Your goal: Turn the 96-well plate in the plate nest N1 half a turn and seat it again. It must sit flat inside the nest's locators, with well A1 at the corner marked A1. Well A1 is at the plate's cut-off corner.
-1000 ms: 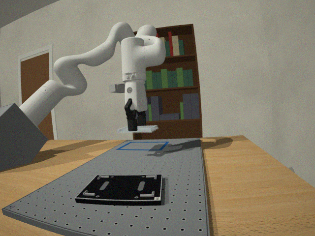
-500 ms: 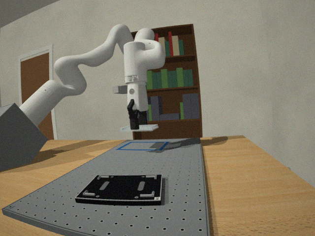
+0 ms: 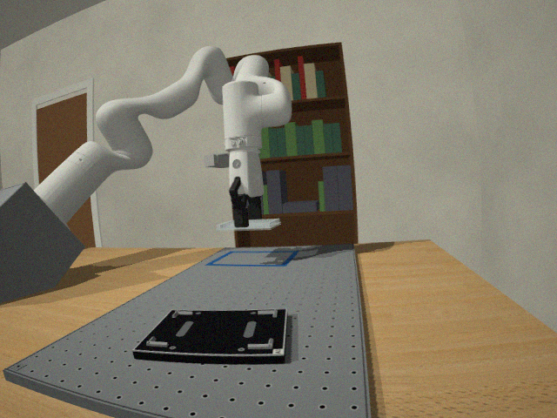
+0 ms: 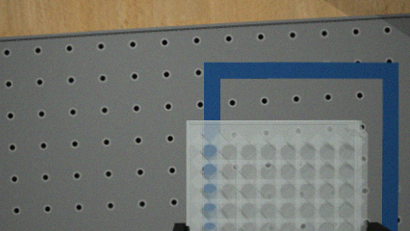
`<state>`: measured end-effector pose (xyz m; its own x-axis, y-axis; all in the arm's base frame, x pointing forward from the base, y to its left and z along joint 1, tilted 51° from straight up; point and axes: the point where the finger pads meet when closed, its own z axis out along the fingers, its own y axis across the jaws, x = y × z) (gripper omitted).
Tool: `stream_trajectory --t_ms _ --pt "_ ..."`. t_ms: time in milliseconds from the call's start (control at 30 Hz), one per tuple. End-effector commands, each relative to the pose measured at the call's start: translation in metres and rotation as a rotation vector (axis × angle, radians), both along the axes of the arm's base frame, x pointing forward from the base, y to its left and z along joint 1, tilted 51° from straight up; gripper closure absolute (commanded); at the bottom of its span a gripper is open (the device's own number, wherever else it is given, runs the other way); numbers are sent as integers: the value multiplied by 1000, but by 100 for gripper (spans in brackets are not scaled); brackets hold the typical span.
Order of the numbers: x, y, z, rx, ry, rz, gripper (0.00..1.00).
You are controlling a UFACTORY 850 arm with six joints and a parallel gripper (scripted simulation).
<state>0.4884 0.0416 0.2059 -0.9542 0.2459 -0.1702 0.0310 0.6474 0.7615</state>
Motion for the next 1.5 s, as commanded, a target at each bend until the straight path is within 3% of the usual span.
stream_trajectory --t_ms 0,367,1467 --pt "-2 9 10 -1 -1 -1 100" --pt "-7 30 30 -1 -1 -1 100" --pt "-7 30 30 -1 -1 -1 100"
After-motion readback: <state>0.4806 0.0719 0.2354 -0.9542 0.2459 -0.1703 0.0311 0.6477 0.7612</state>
